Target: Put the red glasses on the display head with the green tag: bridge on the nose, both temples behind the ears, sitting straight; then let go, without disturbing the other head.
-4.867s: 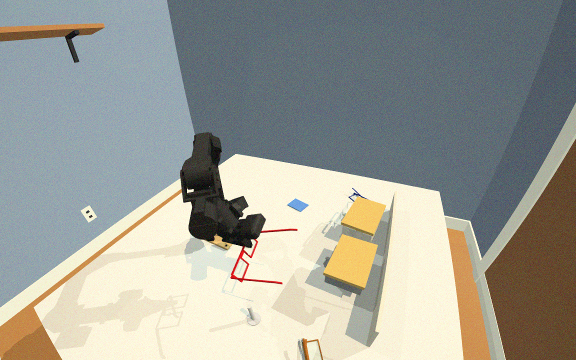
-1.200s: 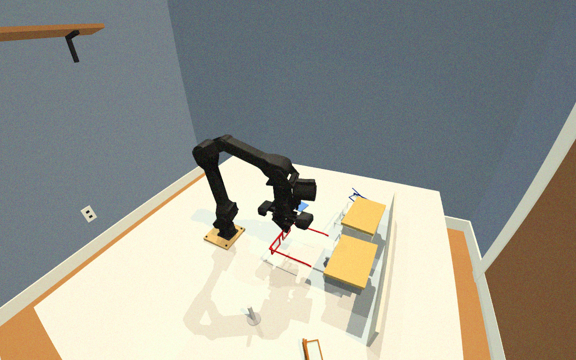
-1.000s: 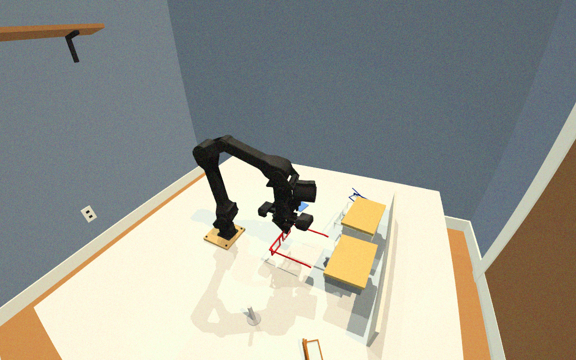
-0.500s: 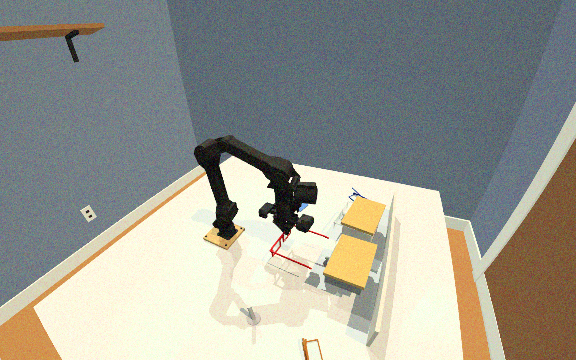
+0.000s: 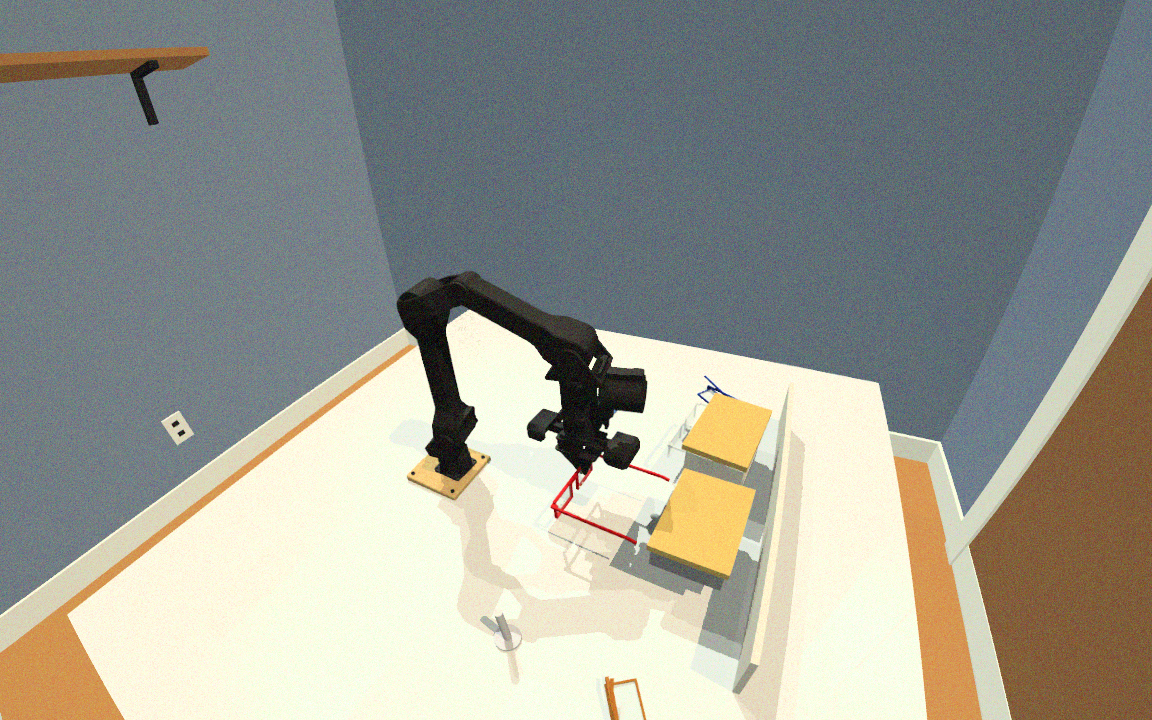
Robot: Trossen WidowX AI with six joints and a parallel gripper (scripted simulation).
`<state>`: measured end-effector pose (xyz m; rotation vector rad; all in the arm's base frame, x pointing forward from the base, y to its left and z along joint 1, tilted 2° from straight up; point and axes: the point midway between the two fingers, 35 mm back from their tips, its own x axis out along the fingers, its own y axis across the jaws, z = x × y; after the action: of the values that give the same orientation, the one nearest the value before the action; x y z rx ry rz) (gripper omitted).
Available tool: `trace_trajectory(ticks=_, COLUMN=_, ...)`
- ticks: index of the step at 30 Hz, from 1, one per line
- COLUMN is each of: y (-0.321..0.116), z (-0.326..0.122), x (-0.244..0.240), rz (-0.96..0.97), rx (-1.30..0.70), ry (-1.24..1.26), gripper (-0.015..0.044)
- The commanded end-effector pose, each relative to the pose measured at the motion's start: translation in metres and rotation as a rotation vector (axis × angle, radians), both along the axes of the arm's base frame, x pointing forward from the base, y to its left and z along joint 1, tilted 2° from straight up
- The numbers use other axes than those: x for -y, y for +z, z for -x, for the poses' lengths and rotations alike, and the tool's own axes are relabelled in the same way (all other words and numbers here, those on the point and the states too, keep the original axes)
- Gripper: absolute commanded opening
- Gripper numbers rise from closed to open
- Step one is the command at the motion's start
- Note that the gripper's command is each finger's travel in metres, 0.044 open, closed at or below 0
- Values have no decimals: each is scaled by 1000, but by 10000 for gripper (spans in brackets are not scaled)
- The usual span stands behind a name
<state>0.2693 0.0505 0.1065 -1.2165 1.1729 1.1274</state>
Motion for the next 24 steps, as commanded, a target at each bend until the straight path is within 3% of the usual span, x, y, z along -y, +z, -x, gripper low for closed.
trace_trajectory(ticks=1, y=1, z=-7, x=0, rz=-2, rx=4, ry=6, gripper=0)
trace_trajectory(ticks=24, y=3, z=-39, x=1, rz=-2, rx=4, ry=6, gripper=0)
